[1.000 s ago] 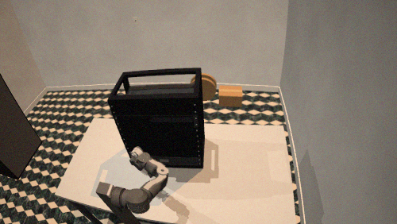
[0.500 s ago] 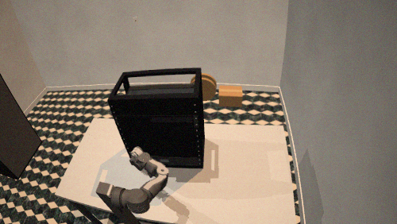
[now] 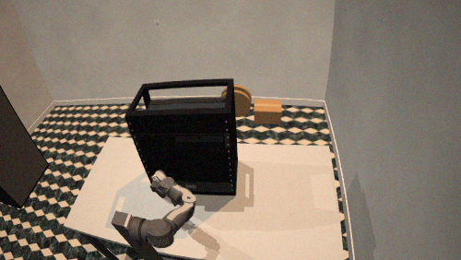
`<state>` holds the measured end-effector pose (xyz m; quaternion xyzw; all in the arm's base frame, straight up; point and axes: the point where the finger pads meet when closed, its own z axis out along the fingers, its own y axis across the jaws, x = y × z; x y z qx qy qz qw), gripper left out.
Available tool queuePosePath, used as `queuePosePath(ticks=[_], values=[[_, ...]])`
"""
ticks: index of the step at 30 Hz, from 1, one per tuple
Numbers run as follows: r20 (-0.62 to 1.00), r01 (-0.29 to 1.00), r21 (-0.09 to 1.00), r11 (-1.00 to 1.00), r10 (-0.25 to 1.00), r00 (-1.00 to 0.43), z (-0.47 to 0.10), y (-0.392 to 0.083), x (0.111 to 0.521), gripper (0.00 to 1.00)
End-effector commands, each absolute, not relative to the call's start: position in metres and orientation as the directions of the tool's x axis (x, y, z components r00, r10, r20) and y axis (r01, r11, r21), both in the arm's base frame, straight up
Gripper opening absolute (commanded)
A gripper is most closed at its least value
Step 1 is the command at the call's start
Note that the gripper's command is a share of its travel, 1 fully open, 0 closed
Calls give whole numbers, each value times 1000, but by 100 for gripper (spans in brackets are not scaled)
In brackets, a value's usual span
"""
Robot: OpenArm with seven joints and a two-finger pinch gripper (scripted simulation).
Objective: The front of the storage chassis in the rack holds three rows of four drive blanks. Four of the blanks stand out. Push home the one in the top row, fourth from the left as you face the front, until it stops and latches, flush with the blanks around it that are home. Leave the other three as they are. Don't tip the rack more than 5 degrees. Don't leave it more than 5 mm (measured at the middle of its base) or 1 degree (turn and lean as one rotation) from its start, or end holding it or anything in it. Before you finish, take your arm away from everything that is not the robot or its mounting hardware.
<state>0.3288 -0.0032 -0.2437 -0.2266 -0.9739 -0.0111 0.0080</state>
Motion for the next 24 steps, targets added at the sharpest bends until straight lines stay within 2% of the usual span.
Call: queuePosePath(ticks=[1,12,24], values=[[23,442,34,896,441,-897,-242,-1,329,100],[27,424,90,901,423,-906,-235,11,329,100],[22,386,294,874,398,-917,-205,40,331,100]])
